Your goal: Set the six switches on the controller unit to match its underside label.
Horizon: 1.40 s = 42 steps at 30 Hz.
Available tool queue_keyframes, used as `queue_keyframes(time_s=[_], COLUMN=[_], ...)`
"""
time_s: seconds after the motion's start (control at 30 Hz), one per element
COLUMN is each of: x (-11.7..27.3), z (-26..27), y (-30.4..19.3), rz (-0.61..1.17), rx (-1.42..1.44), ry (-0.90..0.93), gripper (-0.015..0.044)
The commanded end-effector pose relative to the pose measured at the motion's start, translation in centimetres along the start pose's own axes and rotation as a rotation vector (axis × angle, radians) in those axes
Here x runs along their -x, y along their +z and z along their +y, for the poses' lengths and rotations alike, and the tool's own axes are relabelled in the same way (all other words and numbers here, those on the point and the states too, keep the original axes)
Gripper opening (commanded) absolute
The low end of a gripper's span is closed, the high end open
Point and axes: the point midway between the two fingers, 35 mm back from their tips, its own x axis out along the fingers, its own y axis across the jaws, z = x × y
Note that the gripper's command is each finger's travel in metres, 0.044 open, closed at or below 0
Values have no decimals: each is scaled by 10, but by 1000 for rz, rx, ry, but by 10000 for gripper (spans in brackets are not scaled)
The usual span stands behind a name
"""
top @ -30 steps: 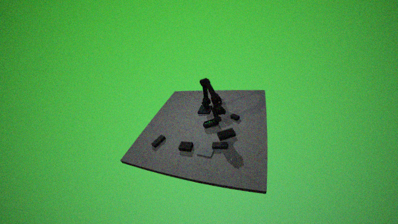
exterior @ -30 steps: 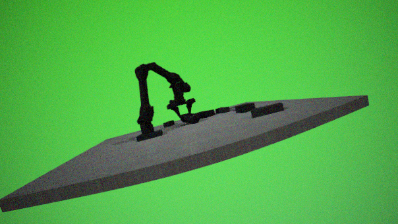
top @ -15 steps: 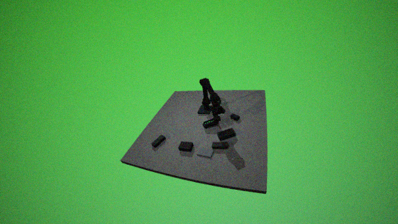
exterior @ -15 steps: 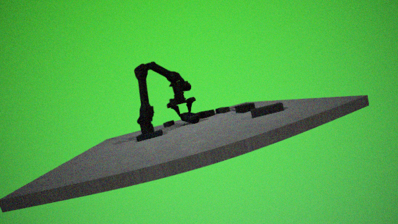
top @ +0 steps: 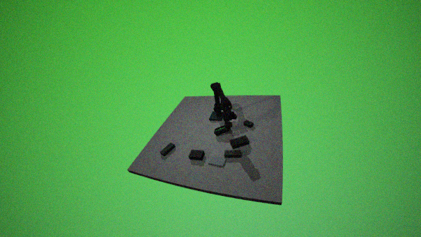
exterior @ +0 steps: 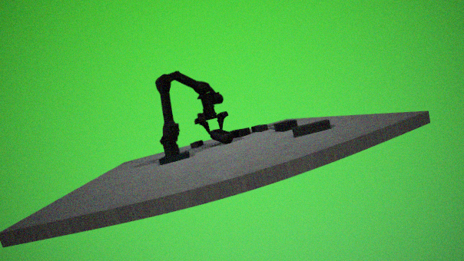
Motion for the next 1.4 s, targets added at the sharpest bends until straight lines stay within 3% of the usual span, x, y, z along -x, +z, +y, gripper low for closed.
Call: queue_keyframes(time_s=[0.0, 1.37], x=[6, 27], z=[-1, -1], y=[-3, -26], rz=[-8, -72], rx=[-5, -4], ry=[-14, -14], gripper=[336, 336])
